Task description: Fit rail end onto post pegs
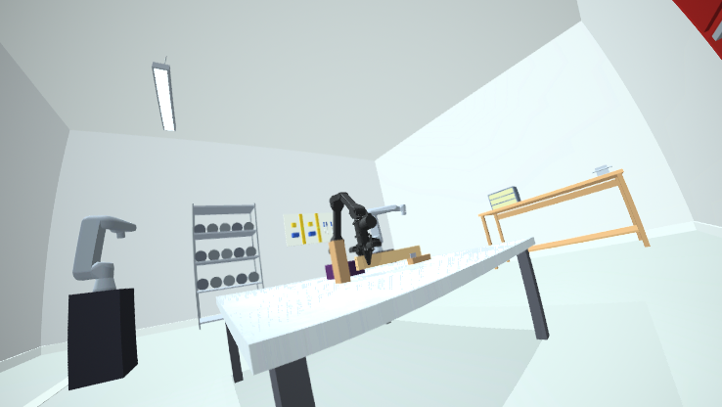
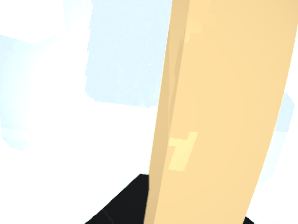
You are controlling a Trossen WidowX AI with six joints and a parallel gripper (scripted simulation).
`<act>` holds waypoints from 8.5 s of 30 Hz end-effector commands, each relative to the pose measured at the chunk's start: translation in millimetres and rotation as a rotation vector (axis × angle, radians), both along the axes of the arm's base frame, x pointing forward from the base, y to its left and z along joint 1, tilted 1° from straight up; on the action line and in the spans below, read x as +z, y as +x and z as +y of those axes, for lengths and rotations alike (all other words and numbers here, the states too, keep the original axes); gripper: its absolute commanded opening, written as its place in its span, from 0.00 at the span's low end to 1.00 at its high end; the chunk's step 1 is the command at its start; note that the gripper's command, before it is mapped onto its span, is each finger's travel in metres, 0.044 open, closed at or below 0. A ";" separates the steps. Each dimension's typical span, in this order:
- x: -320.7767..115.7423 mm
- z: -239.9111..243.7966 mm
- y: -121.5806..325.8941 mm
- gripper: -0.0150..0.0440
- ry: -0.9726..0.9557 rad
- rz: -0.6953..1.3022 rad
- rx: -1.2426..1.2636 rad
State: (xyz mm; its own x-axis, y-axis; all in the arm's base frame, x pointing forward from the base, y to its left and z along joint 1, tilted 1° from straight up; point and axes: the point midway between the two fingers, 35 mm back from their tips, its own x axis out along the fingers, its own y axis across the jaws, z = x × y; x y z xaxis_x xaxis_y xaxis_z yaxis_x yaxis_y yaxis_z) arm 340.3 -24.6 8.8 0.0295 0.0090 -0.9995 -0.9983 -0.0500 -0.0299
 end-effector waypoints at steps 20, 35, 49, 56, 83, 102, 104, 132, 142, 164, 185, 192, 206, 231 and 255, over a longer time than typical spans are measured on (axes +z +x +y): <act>-0.7 0.2 -2.0 0.25 0.003 -0.001 -0.002; -1.1 0.1 -2.4 0.25 0.003 -0.001 -0.002; -0.4 -3.7 -1.9 0.25 0.003 -0.001 -0.002; 0.3 -5.9 -1.6 0.25 0.003 -0.001 -0.002; 1.6 -14.1 0.3 0.25 0.002 -0.001 -0.002; 1.0 -19.9 1.4 0.25 0.001 -0.001 -0.002; 1.1 -20.5 1.4 0.25 0.001 -0.001 -0.002; 1.0 -29.6 1.5 0.25 0.001 -0.001 -0.002; 0.8 -32.8 1.5 0.25 0.000 -0.001 -0.002; 1.3 -39.8 1.8 0.25 0.000 -0.001 -0.002; 1.1 -46.5 2.2 0.25 -0.001 -0.001 -0.002; 1.2 -48.6 2.3 0.25 -0.001 -0.002 -0.002; 1.4 -53.0 2.5 0.25 -0.002 -0.002 -0.002; 1.4 -61.1 2.9 0.25 -0.002 -0.002 -0.002; 14.7 -43.6 0.5 1.00 0.000 0.001 -0.003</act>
